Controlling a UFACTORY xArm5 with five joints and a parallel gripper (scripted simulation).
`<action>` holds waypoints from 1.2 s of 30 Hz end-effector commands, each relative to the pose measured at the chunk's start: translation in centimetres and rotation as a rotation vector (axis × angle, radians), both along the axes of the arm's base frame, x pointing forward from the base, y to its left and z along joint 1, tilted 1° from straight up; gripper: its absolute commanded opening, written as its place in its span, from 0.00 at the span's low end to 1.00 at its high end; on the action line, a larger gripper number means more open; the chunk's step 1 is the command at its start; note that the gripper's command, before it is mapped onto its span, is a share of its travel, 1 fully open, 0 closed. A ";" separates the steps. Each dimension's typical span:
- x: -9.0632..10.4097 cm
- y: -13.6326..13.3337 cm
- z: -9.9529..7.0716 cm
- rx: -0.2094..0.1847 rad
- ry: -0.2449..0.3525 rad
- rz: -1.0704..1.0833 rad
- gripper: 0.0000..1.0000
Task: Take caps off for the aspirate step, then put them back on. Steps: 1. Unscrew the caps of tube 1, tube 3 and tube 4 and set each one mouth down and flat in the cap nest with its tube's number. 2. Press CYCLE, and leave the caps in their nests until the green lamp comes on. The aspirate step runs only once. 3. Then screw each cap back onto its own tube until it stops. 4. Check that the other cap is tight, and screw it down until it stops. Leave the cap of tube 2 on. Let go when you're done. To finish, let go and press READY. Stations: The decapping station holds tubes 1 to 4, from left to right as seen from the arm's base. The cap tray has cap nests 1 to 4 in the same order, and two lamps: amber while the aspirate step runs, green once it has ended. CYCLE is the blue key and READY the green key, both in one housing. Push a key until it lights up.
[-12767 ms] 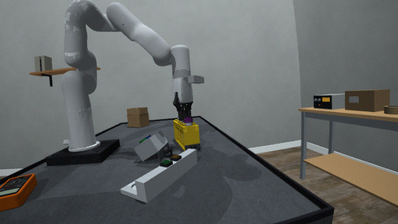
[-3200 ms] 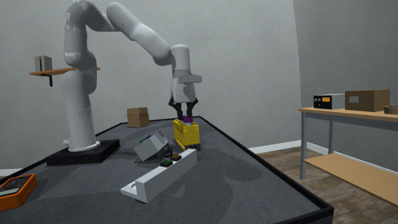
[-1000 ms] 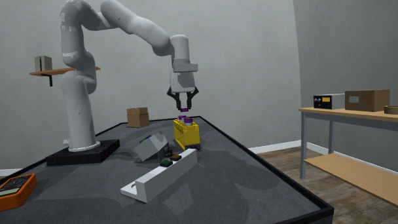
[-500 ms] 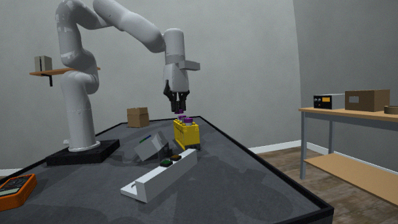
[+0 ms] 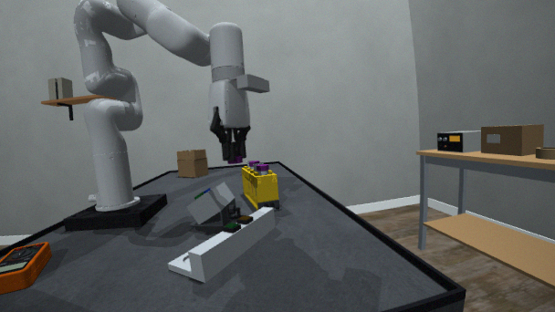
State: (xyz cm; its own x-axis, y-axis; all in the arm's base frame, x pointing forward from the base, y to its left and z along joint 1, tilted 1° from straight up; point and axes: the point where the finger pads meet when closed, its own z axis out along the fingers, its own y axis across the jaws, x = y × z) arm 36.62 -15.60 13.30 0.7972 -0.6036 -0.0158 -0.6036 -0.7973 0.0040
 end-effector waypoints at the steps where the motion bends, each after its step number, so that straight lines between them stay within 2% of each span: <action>1: -0.9 -2.6 0.1 -0.003 -0.003 0.004 0.00; 2: -0.9 -2.6 0.1 -0.003 -0.003 0.004 0.00; 16: -5.0 -12.8 0.1 -0.004 -0.003 0.004 0.00; 25: -5.1 -12.9 0.1 -0.004 -0.003 0.004 0.00; 34: -5.1 -12.9 -4.4 -0.004 -0.003 0.004 0.00; 36: -5.1 -12.9 -4.4 -0.004 -0.003 0.004 0.00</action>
State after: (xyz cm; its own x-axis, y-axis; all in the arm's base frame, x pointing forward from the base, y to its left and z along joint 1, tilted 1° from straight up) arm 31.28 -28.28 9.59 0.7994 -0.6005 -0.0181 -0.6006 -0.7995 -0.0016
